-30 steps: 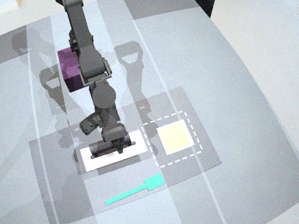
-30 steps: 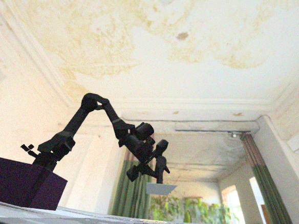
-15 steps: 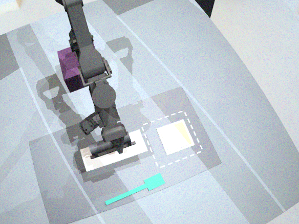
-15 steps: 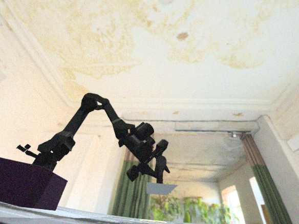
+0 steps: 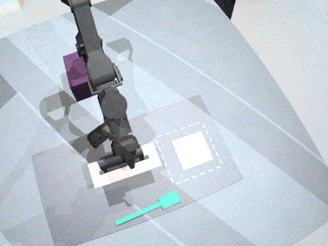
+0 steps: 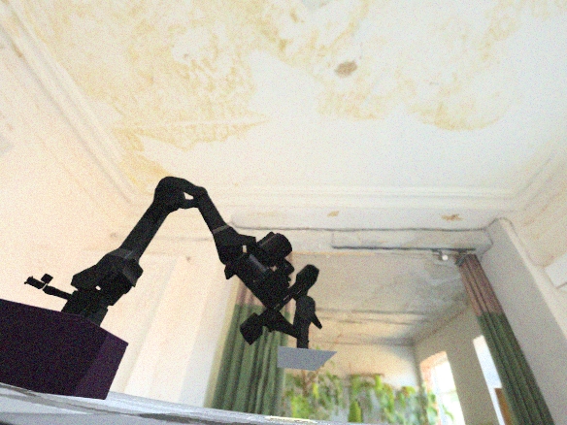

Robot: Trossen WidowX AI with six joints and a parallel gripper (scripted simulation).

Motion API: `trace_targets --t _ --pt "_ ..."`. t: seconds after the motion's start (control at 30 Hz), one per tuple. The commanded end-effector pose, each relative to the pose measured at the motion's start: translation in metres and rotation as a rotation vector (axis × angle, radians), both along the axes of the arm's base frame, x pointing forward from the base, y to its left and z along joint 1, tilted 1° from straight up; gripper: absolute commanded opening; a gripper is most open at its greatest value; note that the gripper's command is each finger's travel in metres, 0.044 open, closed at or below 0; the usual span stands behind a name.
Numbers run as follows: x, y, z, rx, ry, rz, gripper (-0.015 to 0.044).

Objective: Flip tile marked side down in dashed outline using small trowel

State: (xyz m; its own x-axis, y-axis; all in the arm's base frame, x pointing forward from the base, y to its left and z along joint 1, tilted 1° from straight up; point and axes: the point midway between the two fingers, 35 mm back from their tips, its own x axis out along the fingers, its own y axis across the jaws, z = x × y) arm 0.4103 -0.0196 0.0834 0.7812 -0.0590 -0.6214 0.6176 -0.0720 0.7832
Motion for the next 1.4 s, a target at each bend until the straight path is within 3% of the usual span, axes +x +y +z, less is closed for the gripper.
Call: trace_targets --t 0.0,1.1,1.37 --pt "0.000 -0.001 0.000 0.001 0.000 -0.005 0.0000" --pt "-0.039 -0.178 -0.053 0.031 0.008 -1.069 0.0000" --pt "-0.043 -0.184 -0.054 0.026 -0.001 -1.112 0.0000"
